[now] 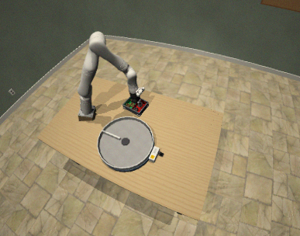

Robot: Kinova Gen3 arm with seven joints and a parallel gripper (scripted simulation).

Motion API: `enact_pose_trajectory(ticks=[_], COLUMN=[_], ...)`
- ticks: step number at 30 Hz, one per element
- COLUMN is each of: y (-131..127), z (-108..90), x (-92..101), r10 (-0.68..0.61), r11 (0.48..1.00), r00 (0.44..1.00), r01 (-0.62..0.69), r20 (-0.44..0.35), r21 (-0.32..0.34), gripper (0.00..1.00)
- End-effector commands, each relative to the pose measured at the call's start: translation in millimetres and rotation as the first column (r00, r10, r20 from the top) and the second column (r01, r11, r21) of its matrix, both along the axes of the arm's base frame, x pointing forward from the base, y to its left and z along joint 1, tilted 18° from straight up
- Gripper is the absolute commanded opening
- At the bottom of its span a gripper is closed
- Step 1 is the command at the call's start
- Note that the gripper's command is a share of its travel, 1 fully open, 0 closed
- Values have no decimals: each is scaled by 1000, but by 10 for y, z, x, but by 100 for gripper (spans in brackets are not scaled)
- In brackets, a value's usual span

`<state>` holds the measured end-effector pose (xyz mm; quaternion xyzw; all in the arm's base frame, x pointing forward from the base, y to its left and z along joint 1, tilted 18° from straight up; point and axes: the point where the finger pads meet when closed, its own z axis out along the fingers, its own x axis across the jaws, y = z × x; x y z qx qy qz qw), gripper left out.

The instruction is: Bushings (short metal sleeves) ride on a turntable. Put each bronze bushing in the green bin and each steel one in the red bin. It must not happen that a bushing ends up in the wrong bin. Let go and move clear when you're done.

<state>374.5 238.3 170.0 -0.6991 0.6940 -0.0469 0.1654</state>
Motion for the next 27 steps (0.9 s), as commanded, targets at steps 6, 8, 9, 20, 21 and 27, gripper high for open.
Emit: enact_pose_trajectory(ticks=[6,8,9,20,21,27], y=[12,12,12,26,29,40], z=[-164,-164,-164,-219,-231,-278], x=[-29,-29,-29,-14,-12,-1], r10=[5,5,5,5,5,5], r11=[1000,1000,1000,1000,1000,1000], r00=[1000,1000,1000,1000,1000,1000], r01=[-5,-5,-5,-5,-5,-5], r20=[-21,-21,-21,-20,-20,-21], r21=[-12,-12,-12,-11,-11,-12], gripper=[0,0,0,0,0,0])
